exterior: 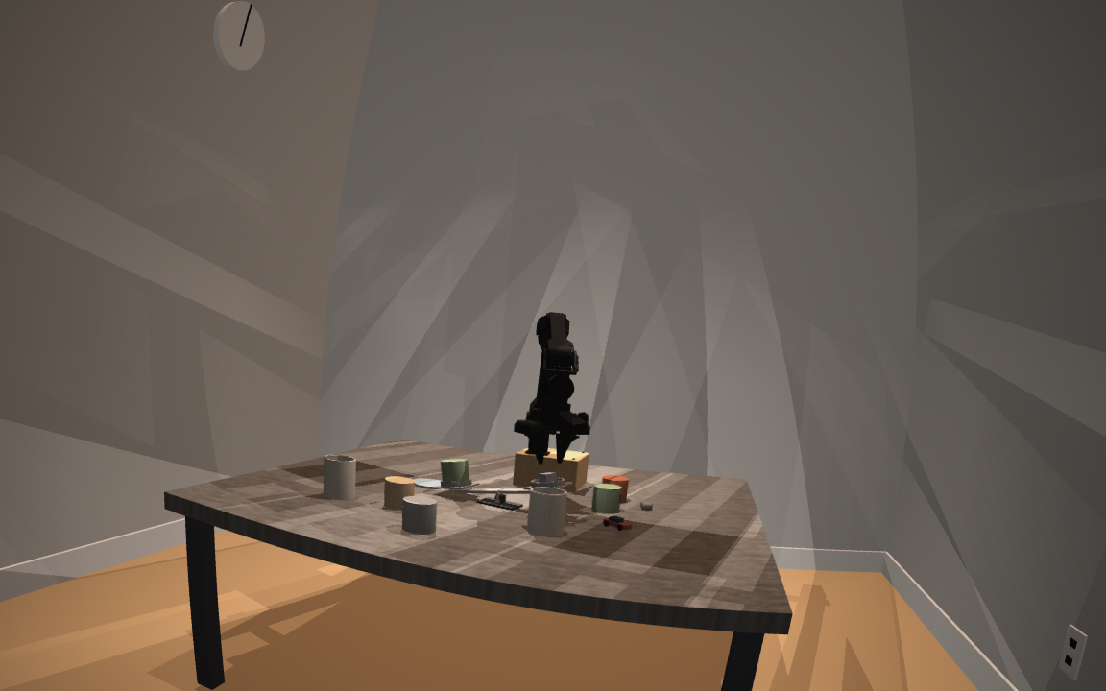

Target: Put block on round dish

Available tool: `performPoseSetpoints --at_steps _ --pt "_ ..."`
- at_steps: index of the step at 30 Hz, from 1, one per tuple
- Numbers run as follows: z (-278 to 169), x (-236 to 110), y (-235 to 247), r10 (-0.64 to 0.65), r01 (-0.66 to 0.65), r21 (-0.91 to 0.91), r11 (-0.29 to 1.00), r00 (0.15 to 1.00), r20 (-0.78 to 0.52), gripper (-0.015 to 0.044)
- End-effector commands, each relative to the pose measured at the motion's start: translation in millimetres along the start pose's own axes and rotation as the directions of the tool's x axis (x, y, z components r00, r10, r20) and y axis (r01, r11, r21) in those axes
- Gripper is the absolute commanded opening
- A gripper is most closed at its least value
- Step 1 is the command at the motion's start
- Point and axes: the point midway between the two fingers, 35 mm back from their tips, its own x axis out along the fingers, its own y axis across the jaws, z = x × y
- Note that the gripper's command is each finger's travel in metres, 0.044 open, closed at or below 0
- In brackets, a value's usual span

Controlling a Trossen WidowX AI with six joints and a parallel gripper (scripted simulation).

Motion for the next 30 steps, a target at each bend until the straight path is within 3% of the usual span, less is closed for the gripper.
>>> performPoseSetpoints --at_steps 1,28,30 --pt "-3.0 9.2 -0.8 0.005 -0.005 0.004 1.000 1.000 -0.013 0.0260" --pt "-3.7 46.3 -0.5 0.005 -0.005 0.004 1.000 1.000 -0.013 0.0260" --pt "-3.7 46.3 -0.5 0.005 -0.005 0.004 1.000 1.000 -0.013 0.0208"
